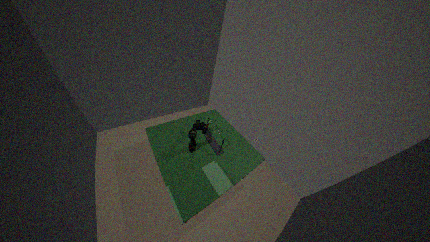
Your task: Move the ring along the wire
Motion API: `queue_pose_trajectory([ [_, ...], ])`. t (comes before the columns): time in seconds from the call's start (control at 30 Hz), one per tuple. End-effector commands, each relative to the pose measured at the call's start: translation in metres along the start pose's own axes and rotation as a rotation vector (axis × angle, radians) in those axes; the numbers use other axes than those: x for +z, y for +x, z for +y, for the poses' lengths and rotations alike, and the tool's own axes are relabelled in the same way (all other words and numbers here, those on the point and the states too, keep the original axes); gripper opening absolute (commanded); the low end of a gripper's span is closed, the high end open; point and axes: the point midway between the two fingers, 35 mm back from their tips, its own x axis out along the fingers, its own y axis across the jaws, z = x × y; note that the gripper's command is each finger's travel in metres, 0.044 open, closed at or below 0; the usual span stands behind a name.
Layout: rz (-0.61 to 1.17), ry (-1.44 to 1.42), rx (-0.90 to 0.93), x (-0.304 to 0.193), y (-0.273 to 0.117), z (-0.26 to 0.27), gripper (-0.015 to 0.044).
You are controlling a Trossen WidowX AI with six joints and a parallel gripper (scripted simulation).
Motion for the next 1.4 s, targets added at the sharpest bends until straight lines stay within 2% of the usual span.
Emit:
queue_pose_trajectory([
  [0.0,0.0,-0.001,-0.005,-0.002,0.0,-0.001,-0.015],
  [0.8,0.0,-0.001,-0.005,-0.002,0.0,-0.001,-0.015],
  [1.2,0.001,0.001,-0.001,0.0,-0.002,0.0,0.016],
  [1.37,0.008,0.002,-0.003,-0.002,-0.015,0.001,0.016],
])
